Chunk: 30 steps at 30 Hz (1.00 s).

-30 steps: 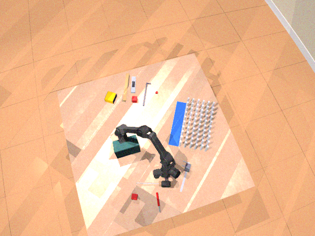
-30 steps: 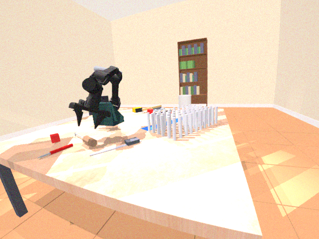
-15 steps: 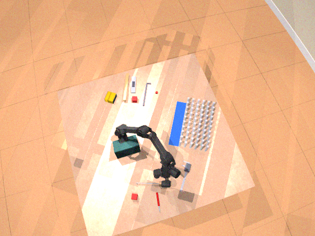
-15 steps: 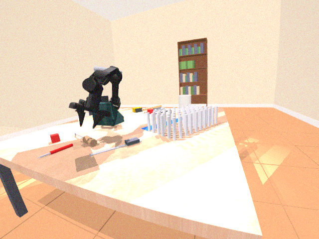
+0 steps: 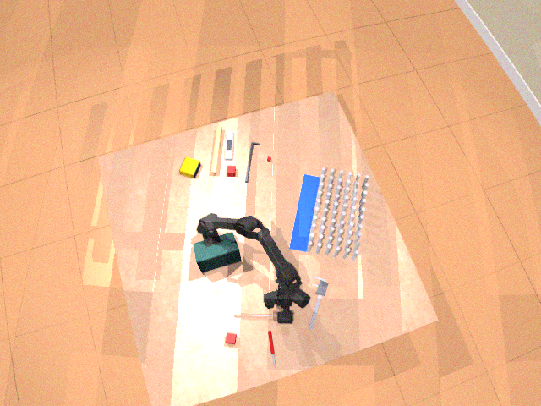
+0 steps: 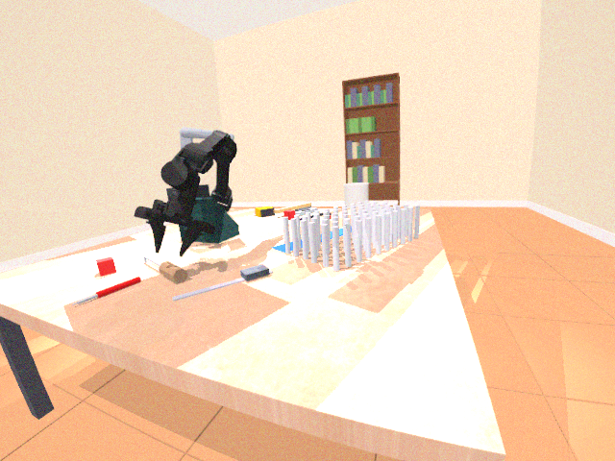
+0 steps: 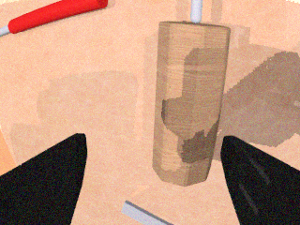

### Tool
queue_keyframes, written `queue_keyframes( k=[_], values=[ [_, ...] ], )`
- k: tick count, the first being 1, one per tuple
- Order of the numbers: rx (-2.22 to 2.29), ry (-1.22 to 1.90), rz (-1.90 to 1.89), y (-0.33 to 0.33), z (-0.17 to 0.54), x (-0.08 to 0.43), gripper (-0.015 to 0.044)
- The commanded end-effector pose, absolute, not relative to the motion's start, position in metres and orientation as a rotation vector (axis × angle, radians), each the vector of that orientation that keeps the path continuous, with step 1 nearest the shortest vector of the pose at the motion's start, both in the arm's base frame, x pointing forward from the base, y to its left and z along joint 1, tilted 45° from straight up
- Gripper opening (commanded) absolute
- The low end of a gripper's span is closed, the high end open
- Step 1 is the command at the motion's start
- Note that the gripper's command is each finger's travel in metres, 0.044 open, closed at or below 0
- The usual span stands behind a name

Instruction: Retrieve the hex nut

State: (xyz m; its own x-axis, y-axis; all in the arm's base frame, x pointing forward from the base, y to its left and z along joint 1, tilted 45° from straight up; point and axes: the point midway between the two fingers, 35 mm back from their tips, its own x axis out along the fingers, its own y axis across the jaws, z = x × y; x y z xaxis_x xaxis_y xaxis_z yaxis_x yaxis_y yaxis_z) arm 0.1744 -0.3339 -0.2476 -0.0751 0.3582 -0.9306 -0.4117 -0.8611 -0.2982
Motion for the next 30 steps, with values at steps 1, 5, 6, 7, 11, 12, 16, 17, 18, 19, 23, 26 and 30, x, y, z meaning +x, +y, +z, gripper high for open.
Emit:
queue_keyframes(
  k=[1, 5, 6, 7, 11, 12, 16, 17, 18, 19, 23, 26, 30],
  values=[
    [-1.696, 0.059, 1.975, -0.328, -0.254, 0.176, 0.0280],
    [-1.696, 0.059, 1.975, -0.324, -0.259, 0.176, 0.0280],
    [-1.696, 0.059, 1.975, -0.322, -0.260, 0.176, 0.0280],
    [-1.696, 0.059, 1.975, -0.321, -0.261, 0.177, 0.0280],
    [-1.696, 0.058, 1.974, -0.317, -0.266, 0.177, 0.0280],
    [-1.696, 0.058, 1.974, -0.316, -0.267, 0.177, 0.0280],
    [-1.696, 0.058, 1.974, -0.311, -0.271, 0.178, 0.0280],
    [-1.696, 0.058, 1.974, -0.310, -0.272, 0.178, 0.0280],
    [-1.696, 0.058, 1.974, -0.308, -0.274, 0.178, 0.0280],
    [-1.696, 0.058, 1.974, -0.307, -0.275, 0.178, 0.0280],
    [-1.696, 0.058, 1.974, -0.302, -0.279, 0.178, 0.0280],
    [-1.696, 0.057, 1.974, -0.300, -0.282, 0.178, 0.0280],
    [-1.696, 0.057, 1.974, -0.299, -0.282, 0.178, 0.0201]
  ],
)
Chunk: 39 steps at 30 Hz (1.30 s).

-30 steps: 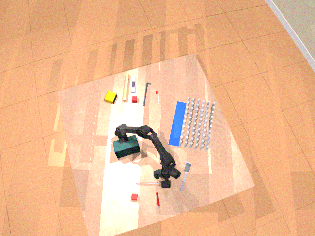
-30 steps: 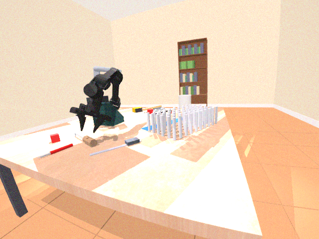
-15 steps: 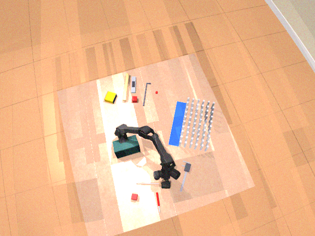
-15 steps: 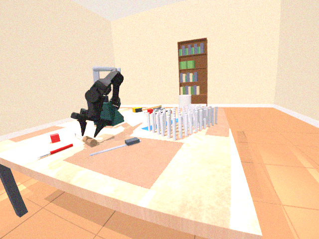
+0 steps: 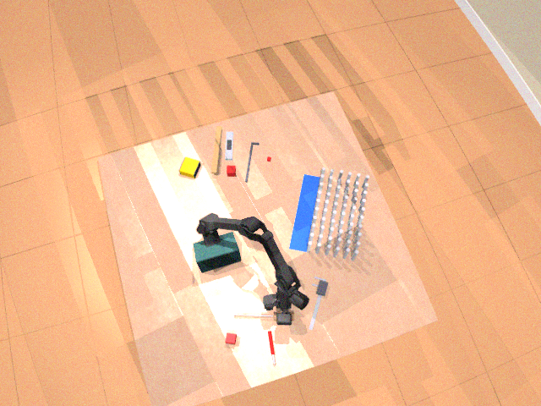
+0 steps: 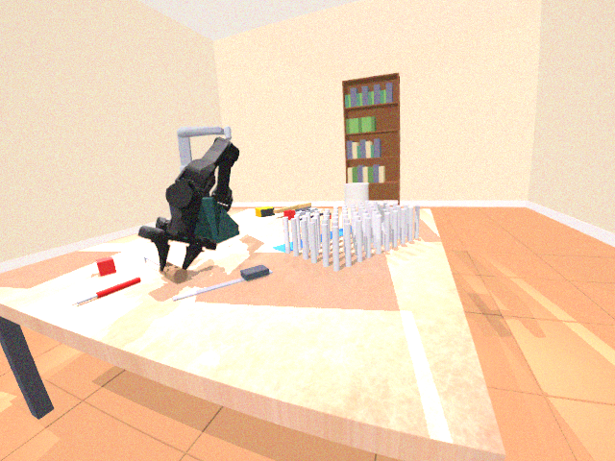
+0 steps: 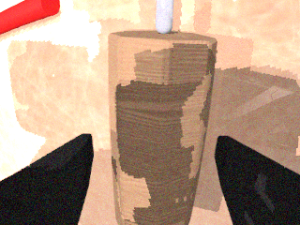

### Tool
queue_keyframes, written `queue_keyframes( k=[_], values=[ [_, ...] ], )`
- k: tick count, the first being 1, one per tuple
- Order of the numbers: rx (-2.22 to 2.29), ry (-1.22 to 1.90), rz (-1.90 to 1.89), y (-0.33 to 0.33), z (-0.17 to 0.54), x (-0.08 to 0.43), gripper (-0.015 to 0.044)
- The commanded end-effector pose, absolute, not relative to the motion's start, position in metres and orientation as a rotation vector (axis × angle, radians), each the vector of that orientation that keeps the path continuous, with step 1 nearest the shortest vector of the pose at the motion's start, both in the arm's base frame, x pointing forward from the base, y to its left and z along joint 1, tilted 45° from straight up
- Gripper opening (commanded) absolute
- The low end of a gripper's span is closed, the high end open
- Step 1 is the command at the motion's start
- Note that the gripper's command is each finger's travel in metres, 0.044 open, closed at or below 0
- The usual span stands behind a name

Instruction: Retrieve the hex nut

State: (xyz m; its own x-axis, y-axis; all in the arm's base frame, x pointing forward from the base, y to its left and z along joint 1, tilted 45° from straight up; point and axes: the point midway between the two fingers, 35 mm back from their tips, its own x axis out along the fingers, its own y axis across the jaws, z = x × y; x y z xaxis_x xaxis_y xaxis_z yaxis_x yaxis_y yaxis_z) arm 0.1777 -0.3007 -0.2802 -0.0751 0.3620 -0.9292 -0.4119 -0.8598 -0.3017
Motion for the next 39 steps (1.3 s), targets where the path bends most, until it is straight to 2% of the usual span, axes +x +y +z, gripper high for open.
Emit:
queue_keyframes(
  k=[1, 8, 14, 26, 39],
  values=[
    [-1.696, 0.057, 1.974, -0.299, -0.282, 0.178, 0.0195],
    [-1.696, 0.057, 1.974, -0.299, -0.282, 0.178, 0.0148],
    [-1.695, 0.057, 1.979, -0.324, -0.258, 0.175, 0.0000],
    [-1.709, 0.032, 1.981, -0.341, -0.237, 0.171, 0.0000],
    [-2.035, -0.413, 1.901, -0.332, -0.238, 0.169, 0.0000]
  ],
)
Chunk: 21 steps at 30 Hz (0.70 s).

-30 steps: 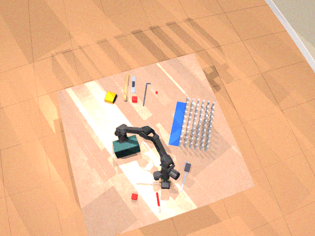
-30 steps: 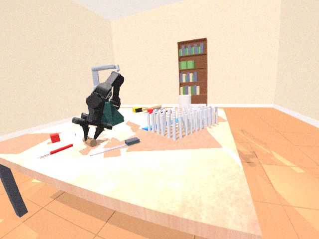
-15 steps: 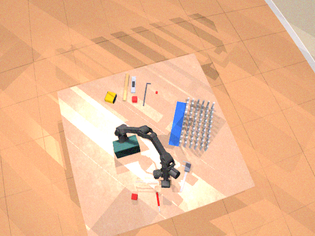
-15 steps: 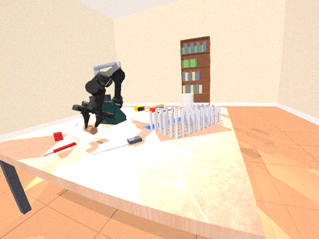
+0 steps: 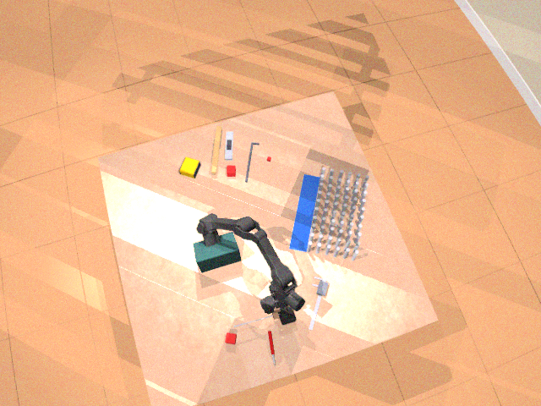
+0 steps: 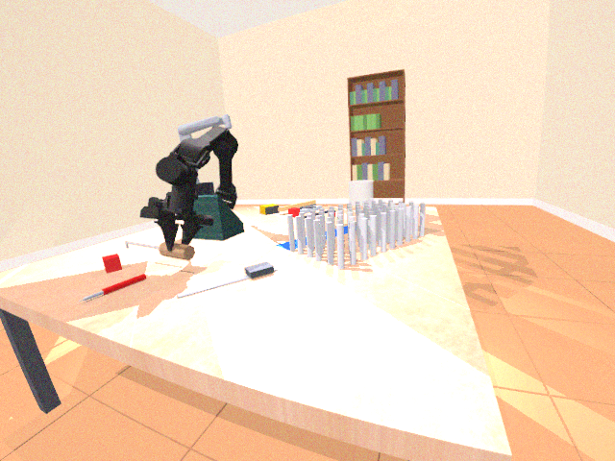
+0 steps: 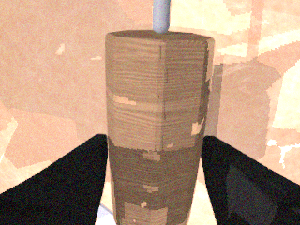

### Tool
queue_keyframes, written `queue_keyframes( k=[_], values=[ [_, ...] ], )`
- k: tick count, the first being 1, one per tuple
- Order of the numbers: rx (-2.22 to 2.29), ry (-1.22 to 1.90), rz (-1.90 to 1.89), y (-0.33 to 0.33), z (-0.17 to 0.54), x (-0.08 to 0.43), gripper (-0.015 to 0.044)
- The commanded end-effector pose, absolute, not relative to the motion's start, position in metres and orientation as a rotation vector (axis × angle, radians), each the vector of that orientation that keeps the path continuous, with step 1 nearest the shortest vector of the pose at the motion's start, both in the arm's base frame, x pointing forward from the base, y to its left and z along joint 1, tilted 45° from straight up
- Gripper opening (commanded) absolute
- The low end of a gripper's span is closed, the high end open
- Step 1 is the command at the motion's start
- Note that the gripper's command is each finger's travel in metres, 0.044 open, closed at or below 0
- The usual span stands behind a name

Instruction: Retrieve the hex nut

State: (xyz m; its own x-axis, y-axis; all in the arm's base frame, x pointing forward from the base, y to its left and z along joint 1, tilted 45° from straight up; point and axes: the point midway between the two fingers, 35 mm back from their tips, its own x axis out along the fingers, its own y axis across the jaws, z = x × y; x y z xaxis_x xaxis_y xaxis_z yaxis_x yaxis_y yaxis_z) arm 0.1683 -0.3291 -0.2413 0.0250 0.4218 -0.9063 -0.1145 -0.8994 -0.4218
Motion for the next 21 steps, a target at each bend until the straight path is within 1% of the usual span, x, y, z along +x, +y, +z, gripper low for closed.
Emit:
queue_keyframes(
  k=[1, 21],
  values=[
    [-2.062, -0.446, 1.891, -0.331, -0.237, 0.169, 0.0000],
    [-2.624, -1.061, 1.598, -0.321, -0.232, 0.168, 0.0000]
  ],
)
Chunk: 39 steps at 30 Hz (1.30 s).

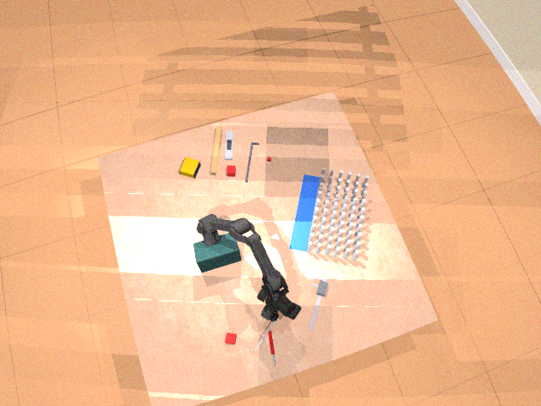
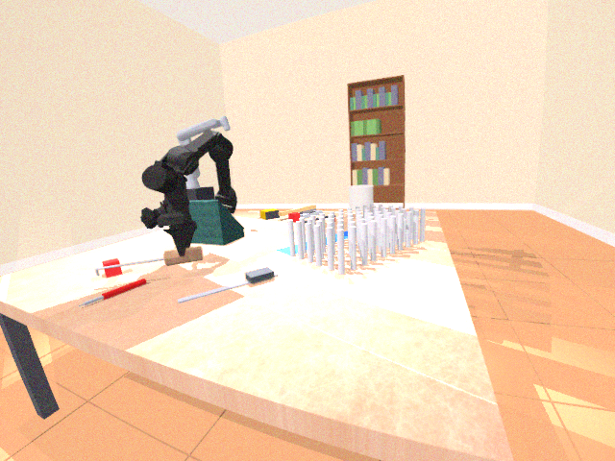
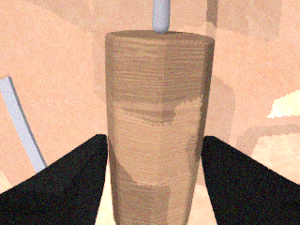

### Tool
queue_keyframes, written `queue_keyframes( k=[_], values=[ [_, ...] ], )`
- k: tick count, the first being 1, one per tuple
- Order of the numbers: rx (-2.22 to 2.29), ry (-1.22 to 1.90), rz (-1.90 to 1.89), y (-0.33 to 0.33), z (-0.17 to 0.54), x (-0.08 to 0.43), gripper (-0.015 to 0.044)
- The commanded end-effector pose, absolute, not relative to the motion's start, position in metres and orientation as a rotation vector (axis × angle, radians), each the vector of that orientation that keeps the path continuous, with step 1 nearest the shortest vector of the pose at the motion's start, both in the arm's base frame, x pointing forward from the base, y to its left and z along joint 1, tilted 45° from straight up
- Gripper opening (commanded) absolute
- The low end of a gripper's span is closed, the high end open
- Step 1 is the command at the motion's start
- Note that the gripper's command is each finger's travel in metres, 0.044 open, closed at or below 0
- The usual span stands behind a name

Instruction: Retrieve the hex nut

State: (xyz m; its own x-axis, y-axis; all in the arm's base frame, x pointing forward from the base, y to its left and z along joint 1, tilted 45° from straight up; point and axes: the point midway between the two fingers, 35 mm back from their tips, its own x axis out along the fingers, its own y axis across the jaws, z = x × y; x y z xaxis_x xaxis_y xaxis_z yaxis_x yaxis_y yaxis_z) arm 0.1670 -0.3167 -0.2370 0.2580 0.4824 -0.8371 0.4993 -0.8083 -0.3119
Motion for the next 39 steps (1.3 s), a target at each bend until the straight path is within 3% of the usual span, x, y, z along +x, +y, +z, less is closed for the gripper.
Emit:
queue_keyframes(
  k=[1, 14, 39],
  values=[
    [2.439, 1.001, -1.452, -0.320, -0.231, 0.168, 0.0000],
    [2.275, 1.058, -0.990, -0.316, -0.224, 0.168, 0.0000],
    [2.274, 1.062, -0.987, -0.302, -0.241, 0.170, 0.0000]
  ],
)
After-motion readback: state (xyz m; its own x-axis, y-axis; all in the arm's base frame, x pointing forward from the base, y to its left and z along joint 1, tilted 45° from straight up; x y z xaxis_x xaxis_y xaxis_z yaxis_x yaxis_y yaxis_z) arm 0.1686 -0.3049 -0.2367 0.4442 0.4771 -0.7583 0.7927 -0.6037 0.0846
